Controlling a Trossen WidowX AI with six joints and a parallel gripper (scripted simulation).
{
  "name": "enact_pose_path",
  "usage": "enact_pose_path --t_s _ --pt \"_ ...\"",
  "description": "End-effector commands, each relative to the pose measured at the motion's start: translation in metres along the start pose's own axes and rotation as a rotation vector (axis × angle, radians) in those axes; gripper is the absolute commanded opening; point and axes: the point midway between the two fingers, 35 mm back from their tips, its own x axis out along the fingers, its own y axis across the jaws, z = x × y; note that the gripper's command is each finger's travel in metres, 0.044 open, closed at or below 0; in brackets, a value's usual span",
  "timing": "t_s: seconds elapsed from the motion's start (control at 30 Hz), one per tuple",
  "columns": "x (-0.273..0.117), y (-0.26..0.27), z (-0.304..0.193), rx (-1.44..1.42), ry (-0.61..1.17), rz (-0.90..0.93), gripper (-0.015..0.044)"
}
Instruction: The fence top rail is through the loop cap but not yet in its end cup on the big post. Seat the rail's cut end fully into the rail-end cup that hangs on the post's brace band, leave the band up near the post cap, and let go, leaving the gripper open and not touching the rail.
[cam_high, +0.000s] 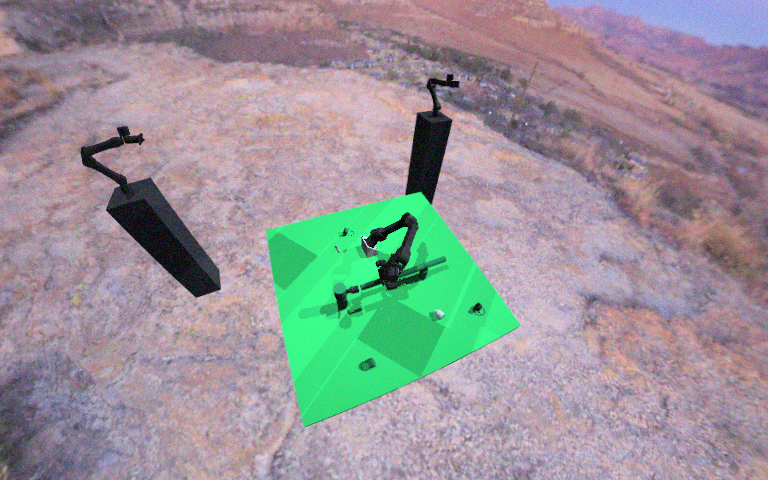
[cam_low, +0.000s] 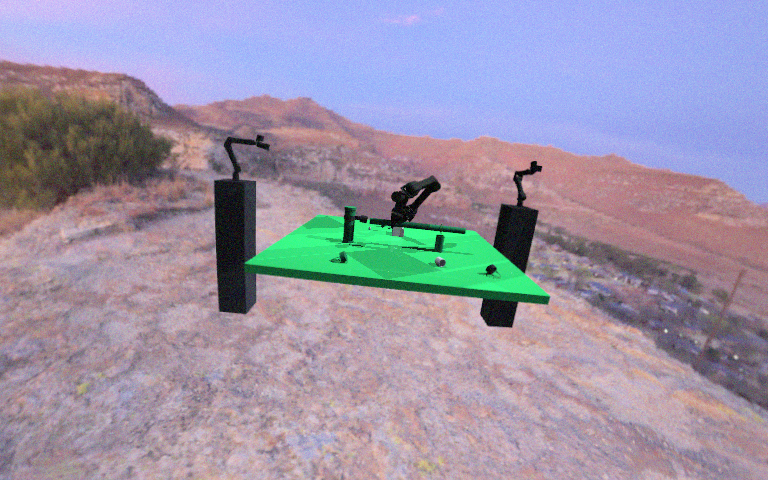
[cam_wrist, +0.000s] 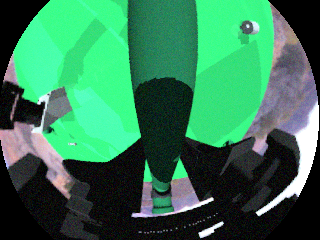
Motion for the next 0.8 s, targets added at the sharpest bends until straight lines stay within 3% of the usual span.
enact_pose_path --t_s 0.0,0.77 --pt "-0.0063 -0.004 -0.006 0.007 0.011 -0.018 0.0" --pt "-0.0047 -0.0013 -0.0091 0.007 0.011 -0.018 0.0"
